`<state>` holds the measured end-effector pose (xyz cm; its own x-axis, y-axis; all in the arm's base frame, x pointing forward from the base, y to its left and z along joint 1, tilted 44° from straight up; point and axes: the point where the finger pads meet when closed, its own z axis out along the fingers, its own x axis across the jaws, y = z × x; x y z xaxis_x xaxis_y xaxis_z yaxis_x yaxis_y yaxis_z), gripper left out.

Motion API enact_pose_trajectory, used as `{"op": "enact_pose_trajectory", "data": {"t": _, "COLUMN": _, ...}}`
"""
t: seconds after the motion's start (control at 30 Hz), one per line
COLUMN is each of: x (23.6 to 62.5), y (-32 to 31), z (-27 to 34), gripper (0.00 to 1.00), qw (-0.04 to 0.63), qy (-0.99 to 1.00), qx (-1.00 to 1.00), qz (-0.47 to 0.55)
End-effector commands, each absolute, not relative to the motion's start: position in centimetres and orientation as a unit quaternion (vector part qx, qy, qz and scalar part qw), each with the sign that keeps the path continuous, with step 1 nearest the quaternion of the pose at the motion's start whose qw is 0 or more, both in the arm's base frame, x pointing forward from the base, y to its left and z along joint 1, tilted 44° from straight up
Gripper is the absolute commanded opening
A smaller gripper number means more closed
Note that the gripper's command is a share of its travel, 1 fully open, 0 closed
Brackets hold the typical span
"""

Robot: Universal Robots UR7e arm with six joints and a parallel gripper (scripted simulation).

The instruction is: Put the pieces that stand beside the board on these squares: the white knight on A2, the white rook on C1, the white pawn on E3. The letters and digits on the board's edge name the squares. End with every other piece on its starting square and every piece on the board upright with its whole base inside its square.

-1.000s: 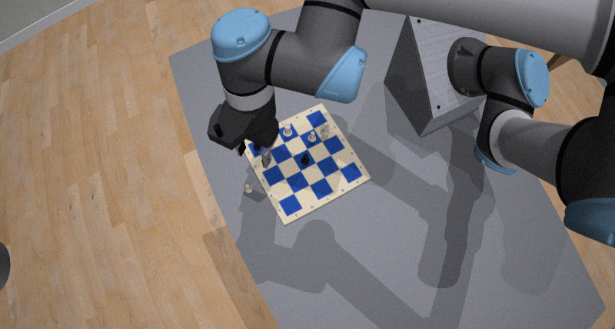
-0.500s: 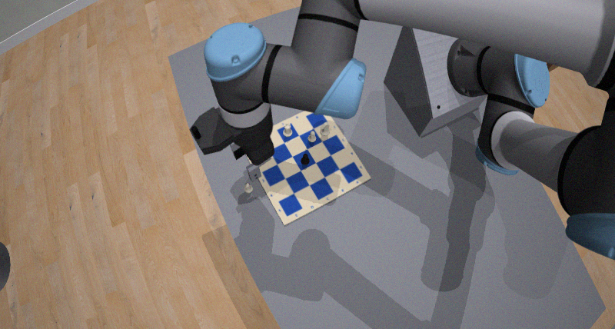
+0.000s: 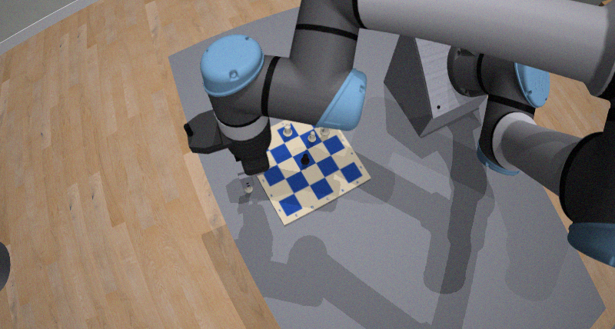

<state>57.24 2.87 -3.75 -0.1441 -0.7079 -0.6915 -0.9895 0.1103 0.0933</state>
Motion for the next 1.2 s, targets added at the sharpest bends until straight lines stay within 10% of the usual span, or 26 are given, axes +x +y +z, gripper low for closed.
{"op": "enact_pose_trajectory", "data": {"t": 0.0, "x": 57.70, "y": 2.88, "z": -3.48, "gripper": 1.00, "qw": 0.238, "qy": 0.728, "qx": -0.575, "qz": 0.286}}
{"op": "enact_pose_trajectory", "data": {"t": 0.77, "x": 57.83, "y": 3.07, "z": -3.47, "gripper": 1.00, "qw": 0.223, "qy": 0.756, "qx": -0.537, "qz": 0.299}}
{"op": "enact_pose_trajectory", "data": {"t": 0.8, "x": 57.83, "y": 3.07, "z": -3.47, "gripper": 0.68, "qw": 0.223, "qy": 0.756, "qx": -0.537, "qz": 0.299}}
{"op": "enact_pose_trajectory", "data": {"t": 1.17, "x": 57.83, "y": 3.07, "z": -3.47, "gripper": 0.68, "qw": 0.223, "qy": 0.756, "qx": -0.538, "qz": 0.299}}
